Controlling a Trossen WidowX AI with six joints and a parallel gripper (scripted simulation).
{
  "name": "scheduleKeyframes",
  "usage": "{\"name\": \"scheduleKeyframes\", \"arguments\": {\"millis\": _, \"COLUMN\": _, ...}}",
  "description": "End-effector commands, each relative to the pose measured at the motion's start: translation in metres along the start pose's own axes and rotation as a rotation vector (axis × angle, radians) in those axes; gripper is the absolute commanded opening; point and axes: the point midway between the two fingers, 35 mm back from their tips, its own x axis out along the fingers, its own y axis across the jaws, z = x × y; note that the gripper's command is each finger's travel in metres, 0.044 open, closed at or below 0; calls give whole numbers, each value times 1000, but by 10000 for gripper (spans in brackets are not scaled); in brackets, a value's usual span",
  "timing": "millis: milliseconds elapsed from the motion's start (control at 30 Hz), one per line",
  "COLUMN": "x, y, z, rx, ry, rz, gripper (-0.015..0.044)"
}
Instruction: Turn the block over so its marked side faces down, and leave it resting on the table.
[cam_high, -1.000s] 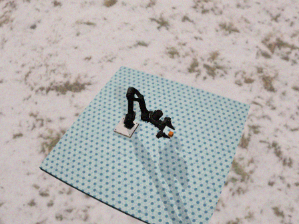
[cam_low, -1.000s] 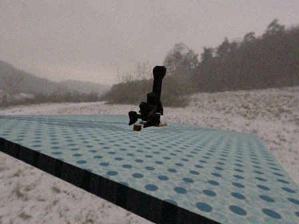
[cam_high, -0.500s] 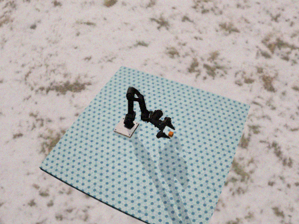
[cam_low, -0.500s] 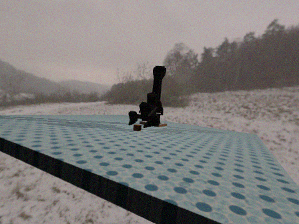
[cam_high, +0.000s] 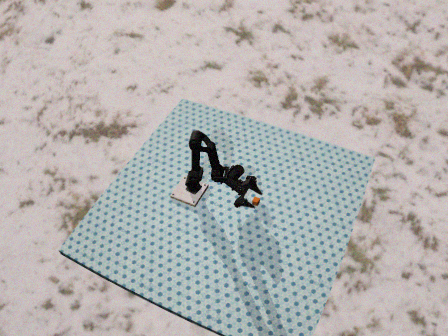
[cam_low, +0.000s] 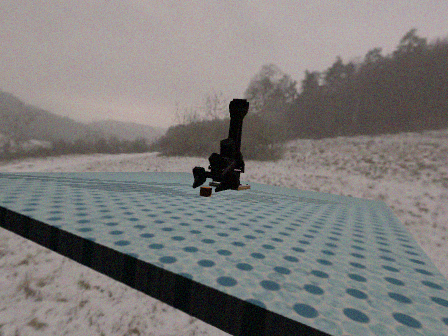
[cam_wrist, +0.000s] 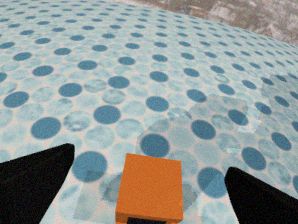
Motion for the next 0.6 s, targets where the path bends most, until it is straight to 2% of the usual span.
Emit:
{"name": "scheduleKeyframes", "arguments": {"millis": 0, "x": 4, "y": 1, "z": 5, "rx": -11, "ry": 38, "rz": -4, "gripper": 440}}
{"name": "scheduleKeyframes", "arguments": {"millis": 200, "x": 2, "y": 5, "z": 24, "rx": -14, "ry": 244, "rz": -1, "gripper": 440}}
{"name": "scheduleKeyframes", "arguments": {"millis": 433, "x": -45, "y": 0, "z": 50, "rx": -2, "ry": 484, "rz": -5, "gripper": 440}}
{"name": "scheduleKeyframes", "arguments": {"millis": 567, "x": -52, "y": -1, "z": 53, "rx": 0, "ry": 507, "rz": -6, "gripper": 440}}
